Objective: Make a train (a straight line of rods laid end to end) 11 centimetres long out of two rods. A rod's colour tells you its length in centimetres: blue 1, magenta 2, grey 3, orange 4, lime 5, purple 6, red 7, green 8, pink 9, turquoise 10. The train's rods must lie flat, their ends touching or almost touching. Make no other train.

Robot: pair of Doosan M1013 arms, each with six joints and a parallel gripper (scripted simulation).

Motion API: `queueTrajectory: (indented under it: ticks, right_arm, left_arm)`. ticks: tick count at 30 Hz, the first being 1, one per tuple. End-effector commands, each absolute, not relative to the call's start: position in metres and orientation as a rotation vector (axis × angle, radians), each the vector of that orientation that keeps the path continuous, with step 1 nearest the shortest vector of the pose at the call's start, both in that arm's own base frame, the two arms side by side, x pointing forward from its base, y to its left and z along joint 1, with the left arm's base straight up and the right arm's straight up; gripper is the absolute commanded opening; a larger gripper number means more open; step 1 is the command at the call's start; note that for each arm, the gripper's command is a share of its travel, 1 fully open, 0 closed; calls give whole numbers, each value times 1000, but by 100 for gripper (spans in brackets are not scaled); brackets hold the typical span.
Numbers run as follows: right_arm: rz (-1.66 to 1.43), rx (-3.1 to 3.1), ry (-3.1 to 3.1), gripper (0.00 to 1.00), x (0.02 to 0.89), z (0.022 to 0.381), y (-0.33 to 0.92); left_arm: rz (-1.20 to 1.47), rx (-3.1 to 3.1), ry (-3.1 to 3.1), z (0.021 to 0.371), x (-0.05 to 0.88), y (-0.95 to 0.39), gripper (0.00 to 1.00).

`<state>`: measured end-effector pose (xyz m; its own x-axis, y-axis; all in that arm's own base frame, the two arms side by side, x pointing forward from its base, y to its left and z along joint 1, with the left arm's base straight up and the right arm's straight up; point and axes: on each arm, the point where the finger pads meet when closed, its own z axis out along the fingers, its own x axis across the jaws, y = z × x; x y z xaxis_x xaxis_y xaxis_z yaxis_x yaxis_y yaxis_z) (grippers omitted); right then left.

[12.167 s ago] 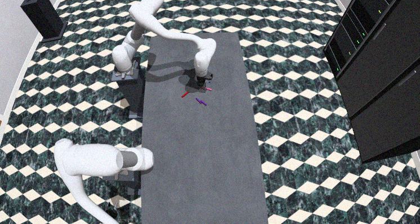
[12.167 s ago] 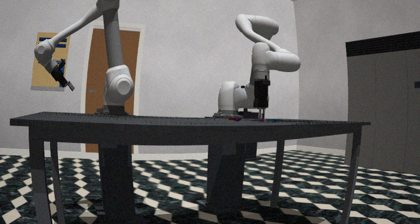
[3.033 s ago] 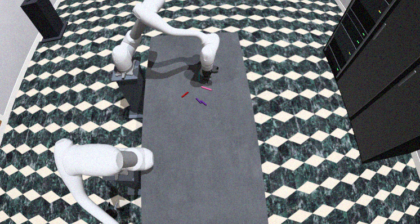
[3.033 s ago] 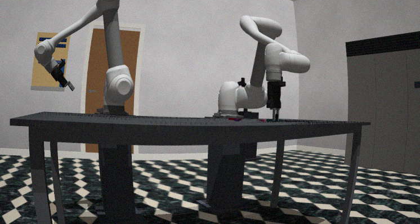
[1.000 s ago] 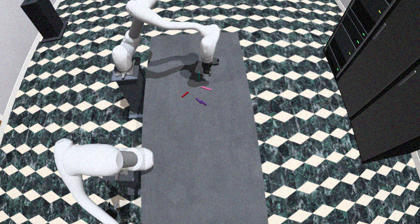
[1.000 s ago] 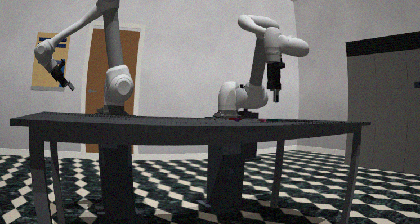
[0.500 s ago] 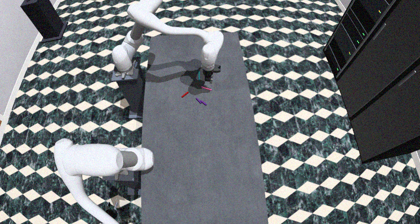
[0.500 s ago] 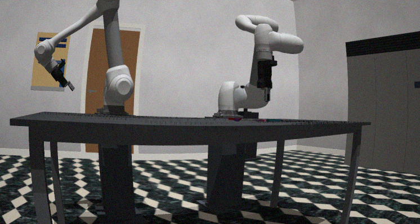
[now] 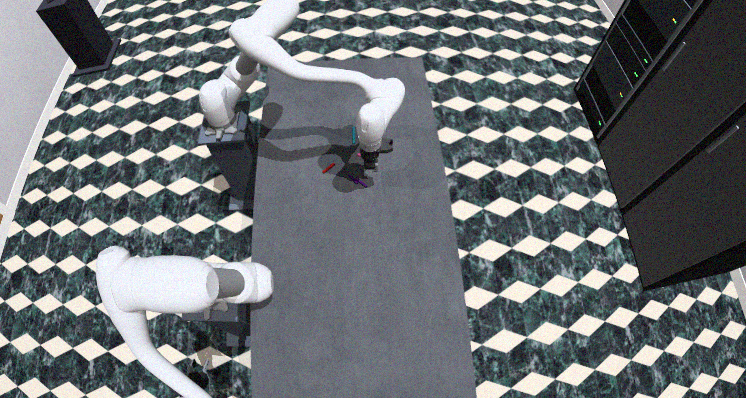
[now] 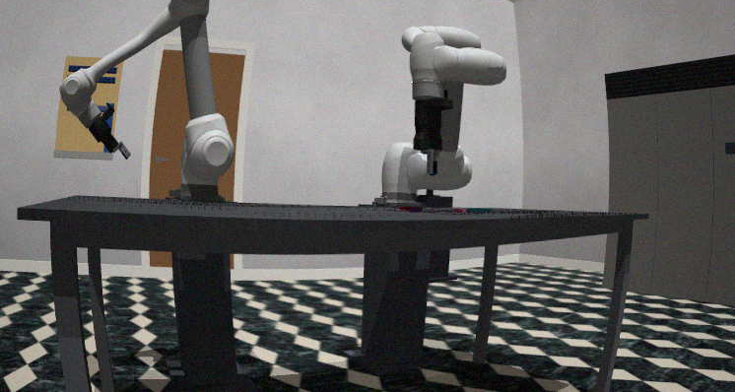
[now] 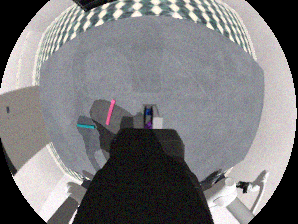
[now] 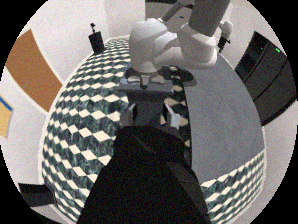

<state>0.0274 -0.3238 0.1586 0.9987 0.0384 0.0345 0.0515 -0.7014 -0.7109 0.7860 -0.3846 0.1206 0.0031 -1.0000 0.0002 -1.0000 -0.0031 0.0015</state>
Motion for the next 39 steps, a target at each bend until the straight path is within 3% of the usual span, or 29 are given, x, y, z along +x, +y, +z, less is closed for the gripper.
queueTrajectory:
  ticks: [1,21,39]
  right_arm:
    - [-31,-2356,-49,100,30,159,-323]
    - [-31,-2356,-49,100,30,159,-323]
    - [-31,-2356,-49,100,30,159,-323]
  left_arm:
    - [-3,2265,-2179,123,782,-427,24]
    - [-2,2423,-2002,122,735,-582,24]
    - [6,2421,-2004,117,736,-582,24]
